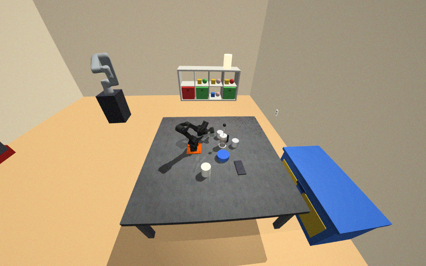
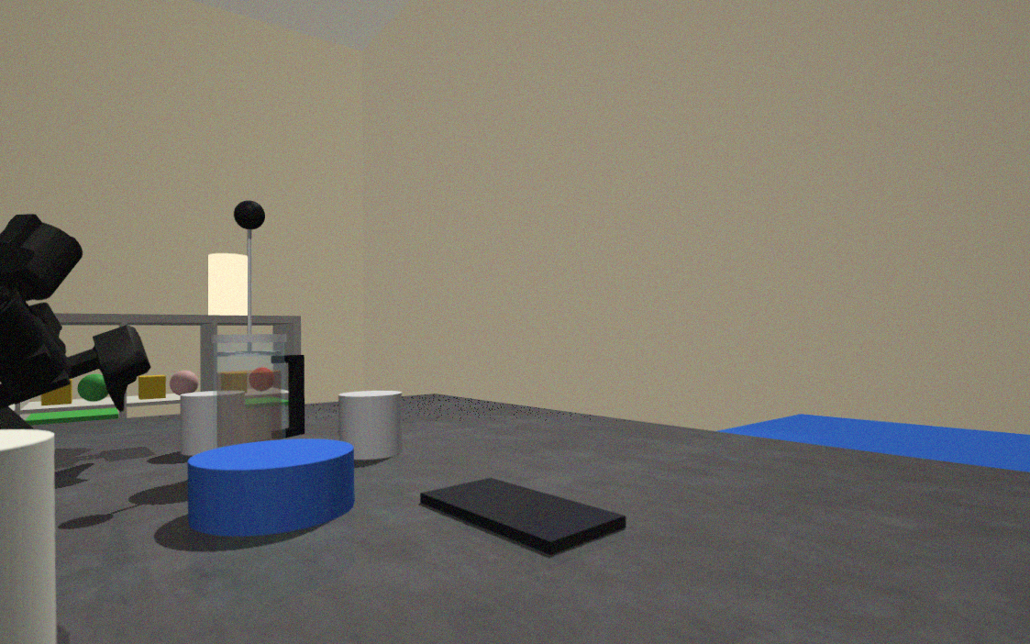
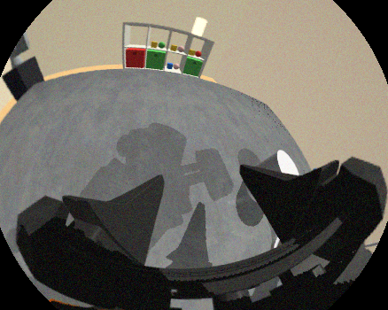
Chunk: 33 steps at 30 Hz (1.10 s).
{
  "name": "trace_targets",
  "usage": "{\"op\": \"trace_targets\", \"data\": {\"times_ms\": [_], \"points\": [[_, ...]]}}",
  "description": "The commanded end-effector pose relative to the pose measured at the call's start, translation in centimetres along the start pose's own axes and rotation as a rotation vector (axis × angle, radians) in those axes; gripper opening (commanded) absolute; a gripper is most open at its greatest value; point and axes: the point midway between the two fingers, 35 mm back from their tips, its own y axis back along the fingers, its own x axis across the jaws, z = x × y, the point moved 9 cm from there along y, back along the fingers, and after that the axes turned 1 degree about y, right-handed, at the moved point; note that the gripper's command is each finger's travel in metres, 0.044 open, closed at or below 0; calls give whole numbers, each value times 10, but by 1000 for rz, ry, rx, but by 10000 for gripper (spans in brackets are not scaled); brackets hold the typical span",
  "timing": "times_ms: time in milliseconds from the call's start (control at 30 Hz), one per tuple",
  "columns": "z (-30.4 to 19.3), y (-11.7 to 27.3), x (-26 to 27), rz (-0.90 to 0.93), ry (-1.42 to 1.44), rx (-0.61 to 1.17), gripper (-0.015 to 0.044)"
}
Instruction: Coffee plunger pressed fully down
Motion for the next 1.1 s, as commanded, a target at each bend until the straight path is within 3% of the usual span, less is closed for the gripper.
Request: {"op": "trace_targets", "data": {"times_ms": [0, 433, 700, 900, 1067], "points": [[1, 0, -1, -2, -3, 1, 426], [50, 34, -71, -161, -233, -30, 440], [97, 93, -128, -361, -434, -114, 440], [98, 132, -153, -488, -577, -80, 440], [96, 195, -173, -651, -809, -7, 440]]}}
